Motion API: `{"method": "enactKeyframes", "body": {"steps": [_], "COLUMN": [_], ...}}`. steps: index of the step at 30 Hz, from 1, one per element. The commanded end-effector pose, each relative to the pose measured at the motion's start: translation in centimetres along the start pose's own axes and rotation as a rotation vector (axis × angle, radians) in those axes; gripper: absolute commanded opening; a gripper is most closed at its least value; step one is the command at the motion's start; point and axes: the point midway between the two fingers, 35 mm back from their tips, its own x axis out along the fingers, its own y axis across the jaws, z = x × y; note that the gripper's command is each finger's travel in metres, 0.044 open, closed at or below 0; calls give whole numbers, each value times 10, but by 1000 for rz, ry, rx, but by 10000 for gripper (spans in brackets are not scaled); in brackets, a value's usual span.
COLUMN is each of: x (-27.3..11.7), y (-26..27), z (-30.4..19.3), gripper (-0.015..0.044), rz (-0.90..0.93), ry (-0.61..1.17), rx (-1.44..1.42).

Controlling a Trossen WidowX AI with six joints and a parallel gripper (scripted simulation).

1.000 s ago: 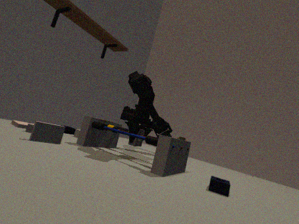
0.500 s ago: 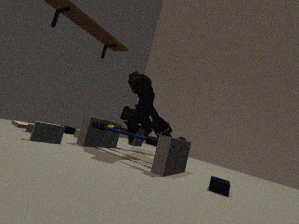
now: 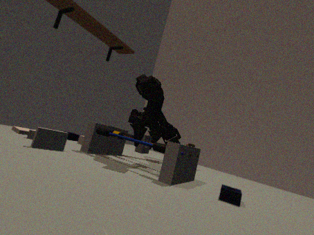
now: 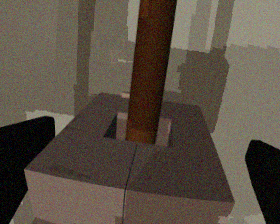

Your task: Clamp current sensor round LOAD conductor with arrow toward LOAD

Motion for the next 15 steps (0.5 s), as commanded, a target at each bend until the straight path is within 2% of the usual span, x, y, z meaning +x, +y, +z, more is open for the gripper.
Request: {"method": "enactKeyframes", "body": {"steps": [1,4,15], "x": [-54,-93,-96], "y": [-6,-19,-20], "z": [-3,-1,-1], "gripper": [440,440,440], "rz": [119,208,214], "ry": [1,5,5], "rx": [2,4,4]}}
